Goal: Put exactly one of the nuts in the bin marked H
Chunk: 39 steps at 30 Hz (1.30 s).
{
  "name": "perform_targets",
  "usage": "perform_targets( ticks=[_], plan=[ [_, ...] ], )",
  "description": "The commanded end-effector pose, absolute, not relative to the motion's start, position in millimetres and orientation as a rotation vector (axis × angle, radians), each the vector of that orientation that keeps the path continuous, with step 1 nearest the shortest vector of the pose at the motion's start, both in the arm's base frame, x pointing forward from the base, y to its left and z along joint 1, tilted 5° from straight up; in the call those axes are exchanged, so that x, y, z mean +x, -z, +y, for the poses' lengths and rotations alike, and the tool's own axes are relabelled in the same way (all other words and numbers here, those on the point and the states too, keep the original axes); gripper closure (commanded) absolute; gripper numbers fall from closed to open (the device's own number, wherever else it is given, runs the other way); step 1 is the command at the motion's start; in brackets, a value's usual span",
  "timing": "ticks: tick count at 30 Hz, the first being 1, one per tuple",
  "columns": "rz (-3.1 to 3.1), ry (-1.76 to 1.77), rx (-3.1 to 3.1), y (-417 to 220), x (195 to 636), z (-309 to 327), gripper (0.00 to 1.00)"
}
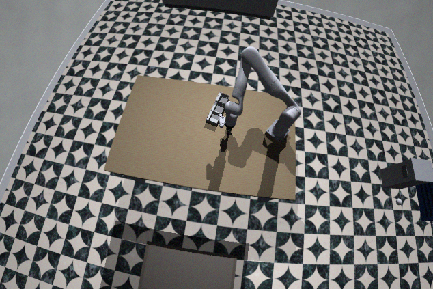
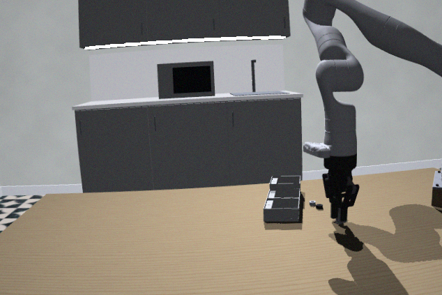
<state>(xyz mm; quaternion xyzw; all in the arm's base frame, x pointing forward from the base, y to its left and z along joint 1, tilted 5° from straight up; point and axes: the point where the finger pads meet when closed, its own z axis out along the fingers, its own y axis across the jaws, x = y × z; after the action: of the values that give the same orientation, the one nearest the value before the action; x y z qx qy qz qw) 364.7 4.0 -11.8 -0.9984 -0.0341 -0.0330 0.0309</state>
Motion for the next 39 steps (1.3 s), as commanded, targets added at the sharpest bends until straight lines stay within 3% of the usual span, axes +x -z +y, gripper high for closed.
perform_targets(
  ticks=[1,12,13,39],
  plan=[
    [-0.109,0.097,-3.073,13.3,363.5,6.1,0.69],
    [-0.109,0.097,-3.074,13.4,363.9,5.9,0.69],
    [-0.110,0.097,-3.074,13.4,363.9,5.9,0.89],
    [-0.109,0.097,-3.073,13.4,363.9,5.9,0.89]
  ],
)
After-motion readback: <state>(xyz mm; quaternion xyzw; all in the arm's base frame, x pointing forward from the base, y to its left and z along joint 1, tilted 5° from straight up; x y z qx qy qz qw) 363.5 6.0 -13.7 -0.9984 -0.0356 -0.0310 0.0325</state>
